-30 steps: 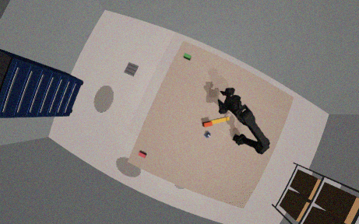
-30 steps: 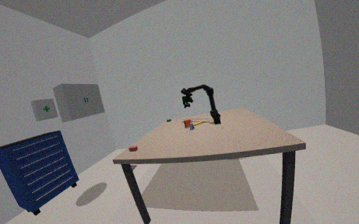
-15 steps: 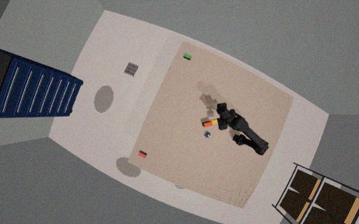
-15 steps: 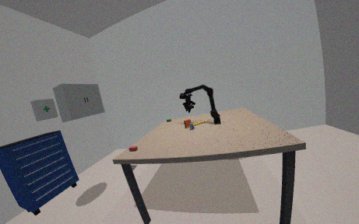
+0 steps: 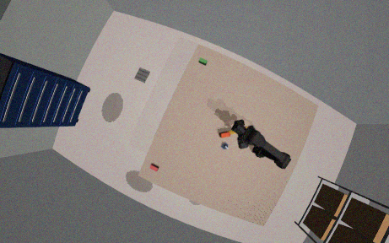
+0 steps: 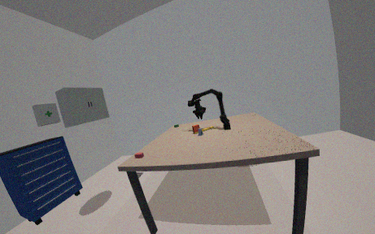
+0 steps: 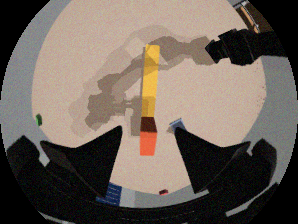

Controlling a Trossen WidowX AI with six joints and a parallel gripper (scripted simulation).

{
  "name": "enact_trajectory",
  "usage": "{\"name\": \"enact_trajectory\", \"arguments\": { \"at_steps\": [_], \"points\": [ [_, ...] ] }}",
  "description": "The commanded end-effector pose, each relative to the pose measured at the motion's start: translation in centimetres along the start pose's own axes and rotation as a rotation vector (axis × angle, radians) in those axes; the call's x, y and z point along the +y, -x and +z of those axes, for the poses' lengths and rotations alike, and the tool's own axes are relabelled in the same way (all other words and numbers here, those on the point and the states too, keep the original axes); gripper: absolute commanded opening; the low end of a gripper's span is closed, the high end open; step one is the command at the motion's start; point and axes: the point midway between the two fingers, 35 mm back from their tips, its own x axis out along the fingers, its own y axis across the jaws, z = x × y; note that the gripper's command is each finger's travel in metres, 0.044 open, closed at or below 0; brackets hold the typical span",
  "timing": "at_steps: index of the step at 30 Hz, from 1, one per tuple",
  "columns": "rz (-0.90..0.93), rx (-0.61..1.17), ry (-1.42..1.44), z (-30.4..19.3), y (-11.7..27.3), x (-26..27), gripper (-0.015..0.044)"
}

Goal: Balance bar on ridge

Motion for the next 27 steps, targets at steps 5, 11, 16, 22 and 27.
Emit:
{"name": "enact_trajectory", "arguments": {
  "at_steps": [5,11,16,22,27],
  "points": [
    [-0.011,-0.005,-0.004,-0.2,-4.6,0.1,0.0315],
    [-0.012,-0.006,-0.004,0.0,-8.5,-0.2,0.0315],
    [-0.012,-0.006,-0.004,0.3,-10.8,-0.5,0.0315],
    [-0.012,-0.006,-0.004,0.3,-11.0,-0.5,0.0315],
    [-0.012,-0.006,-0.004,0.3,-11.8,-0.5,0.0315]
  ]
}}
